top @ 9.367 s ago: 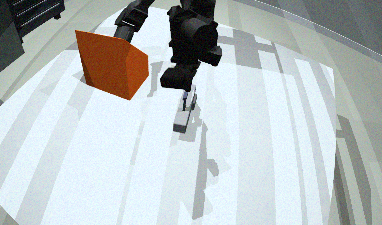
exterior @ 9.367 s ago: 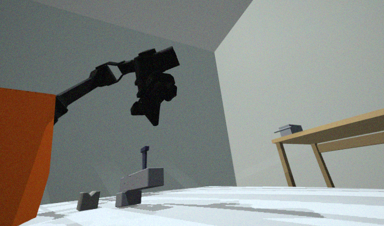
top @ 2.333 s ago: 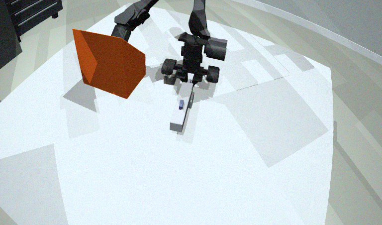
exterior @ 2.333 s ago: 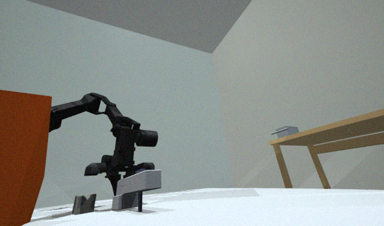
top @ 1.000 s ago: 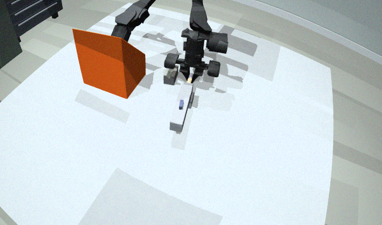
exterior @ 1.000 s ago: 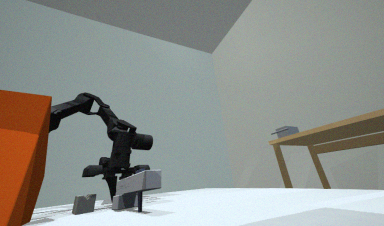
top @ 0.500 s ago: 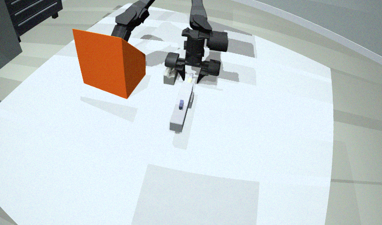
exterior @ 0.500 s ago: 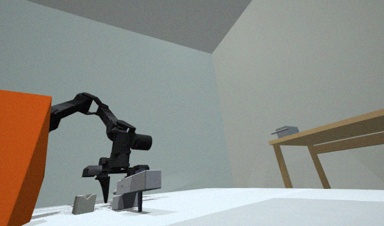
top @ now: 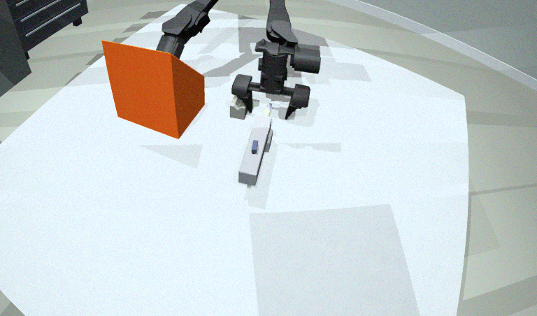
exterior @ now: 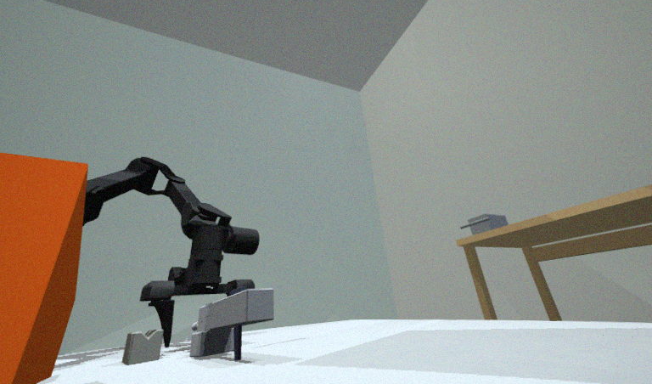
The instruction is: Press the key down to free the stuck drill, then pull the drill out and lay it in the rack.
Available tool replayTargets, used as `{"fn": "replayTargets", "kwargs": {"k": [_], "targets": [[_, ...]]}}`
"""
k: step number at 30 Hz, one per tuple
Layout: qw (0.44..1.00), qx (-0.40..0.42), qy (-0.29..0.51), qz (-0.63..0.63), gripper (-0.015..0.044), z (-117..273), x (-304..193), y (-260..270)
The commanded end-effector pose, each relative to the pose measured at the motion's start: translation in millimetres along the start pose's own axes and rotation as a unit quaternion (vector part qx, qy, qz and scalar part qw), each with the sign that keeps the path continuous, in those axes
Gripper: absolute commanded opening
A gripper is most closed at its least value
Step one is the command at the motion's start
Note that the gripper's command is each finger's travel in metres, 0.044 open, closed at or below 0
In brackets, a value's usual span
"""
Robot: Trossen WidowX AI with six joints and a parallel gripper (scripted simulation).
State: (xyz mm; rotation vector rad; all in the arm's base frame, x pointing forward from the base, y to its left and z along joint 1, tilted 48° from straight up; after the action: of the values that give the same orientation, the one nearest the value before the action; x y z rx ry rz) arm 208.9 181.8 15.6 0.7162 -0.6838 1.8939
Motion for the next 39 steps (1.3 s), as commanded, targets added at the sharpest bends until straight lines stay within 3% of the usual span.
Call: {"fn": "replayTargets", "kwargs": {"k": [1, 39], "targets": [[1.0, 0.001, 0.002, 0.001, 0.044, -1.2, -2.8, 0.3], [1.0, 0.001, 0.002, 0.001, 0.044, -4.1, -12.4, 0.8]]}}
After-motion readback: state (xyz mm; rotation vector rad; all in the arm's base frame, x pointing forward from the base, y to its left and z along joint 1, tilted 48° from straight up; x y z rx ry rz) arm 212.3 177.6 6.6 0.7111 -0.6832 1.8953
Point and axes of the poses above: the point midway between the two fingers, 35 mm back from their tips, its own z axis back along the fingers, its own y axis across the jaws, x = y × z, the point moved 5 cm from there along z, back along the fingers, and after that the axes turned 1 degree about z, right-handed, at the moved point
